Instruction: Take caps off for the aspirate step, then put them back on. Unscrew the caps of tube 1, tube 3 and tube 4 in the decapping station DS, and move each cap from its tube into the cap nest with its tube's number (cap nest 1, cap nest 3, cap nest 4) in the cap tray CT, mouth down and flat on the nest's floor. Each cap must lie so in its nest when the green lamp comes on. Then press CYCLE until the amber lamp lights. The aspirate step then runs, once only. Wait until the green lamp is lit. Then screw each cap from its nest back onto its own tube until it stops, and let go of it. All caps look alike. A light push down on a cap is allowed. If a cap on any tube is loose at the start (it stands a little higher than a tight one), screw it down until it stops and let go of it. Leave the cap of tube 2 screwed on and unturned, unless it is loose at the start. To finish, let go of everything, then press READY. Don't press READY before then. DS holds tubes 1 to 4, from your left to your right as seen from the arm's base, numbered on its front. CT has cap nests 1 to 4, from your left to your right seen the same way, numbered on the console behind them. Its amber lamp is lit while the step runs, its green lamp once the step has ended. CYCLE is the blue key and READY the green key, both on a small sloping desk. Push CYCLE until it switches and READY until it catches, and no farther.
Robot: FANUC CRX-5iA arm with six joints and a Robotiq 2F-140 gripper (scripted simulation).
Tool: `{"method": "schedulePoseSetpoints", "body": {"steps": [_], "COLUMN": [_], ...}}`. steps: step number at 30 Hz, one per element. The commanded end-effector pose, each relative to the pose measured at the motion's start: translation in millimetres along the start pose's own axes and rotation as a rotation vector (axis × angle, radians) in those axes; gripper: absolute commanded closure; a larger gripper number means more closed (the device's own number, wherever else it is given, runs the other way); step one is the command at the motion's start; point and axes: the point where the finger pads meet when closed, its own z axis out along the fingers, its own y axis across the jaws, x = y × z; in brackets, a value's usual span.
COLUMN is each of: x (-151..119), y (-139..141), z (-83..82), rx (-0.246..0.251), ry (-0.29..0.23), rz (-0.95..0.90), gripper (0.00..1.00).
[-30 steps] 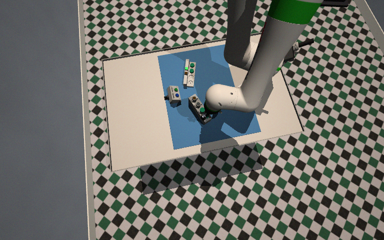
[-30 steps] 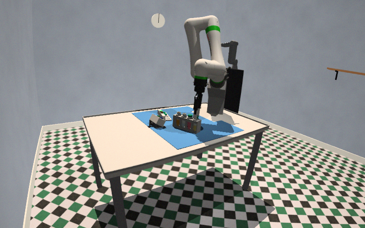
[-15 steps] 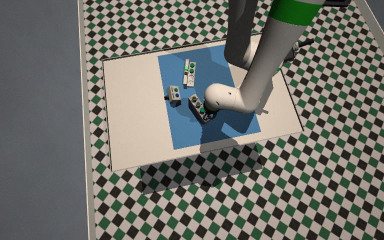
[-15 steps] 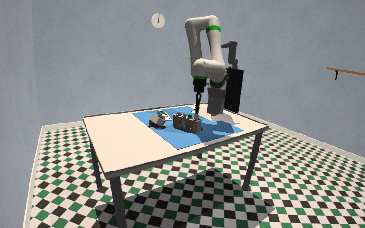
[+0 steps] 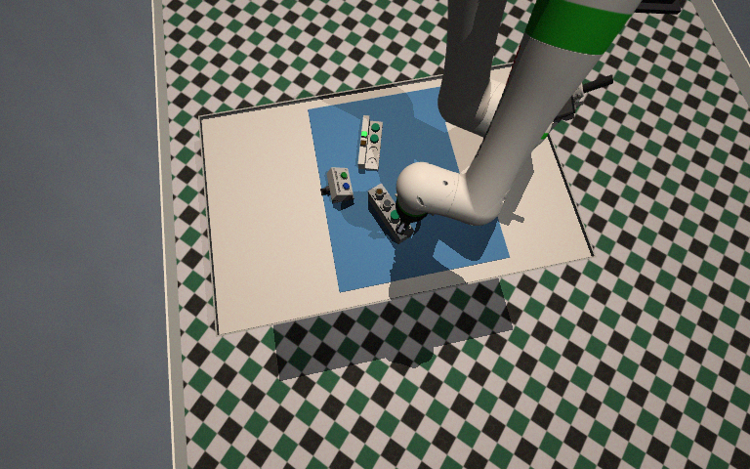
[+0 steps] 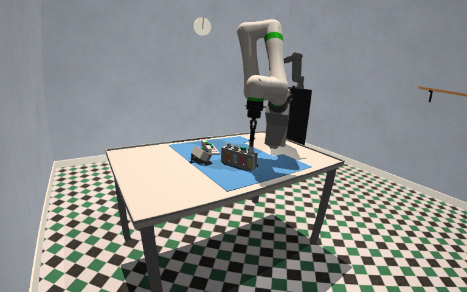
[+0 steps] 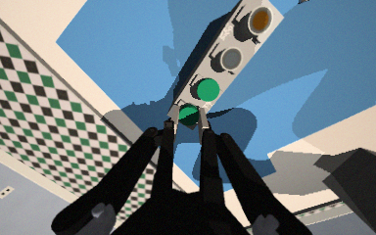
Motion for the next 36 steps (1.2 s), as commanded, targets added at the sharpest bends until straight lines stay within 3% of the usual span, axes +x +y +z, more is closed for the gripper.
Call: {"method": "schedulePoseSetpoints", "body": {"steps": [1, 4, 19, 23, 30, 31, 36], "x": [0.0, 0.0, 0.0, 0.0, 0.0, 0.0, 0.0], "y": [0.2, 0.2, 0.2, 0.2, 0.2, 0.2, 0.2], "z": [0.1, 0.2, 0.6, 0.6, 0.6, 0.6, 0.6], "rx": [0.000, 0.000, 0.000, 0.000, 0.000, 0.000, 0.000], "ry": [0.001, 0.001, 0.001, 0.001, 0.001, 0.001, 0.001], "rz": [0.181, 0.231, 0.931, 1.028, 1.028, 1.028, 1.028], "gripper": [1.00, 1.00, 1.00, 1.00, 1.00, 0.65, 0.65]}}
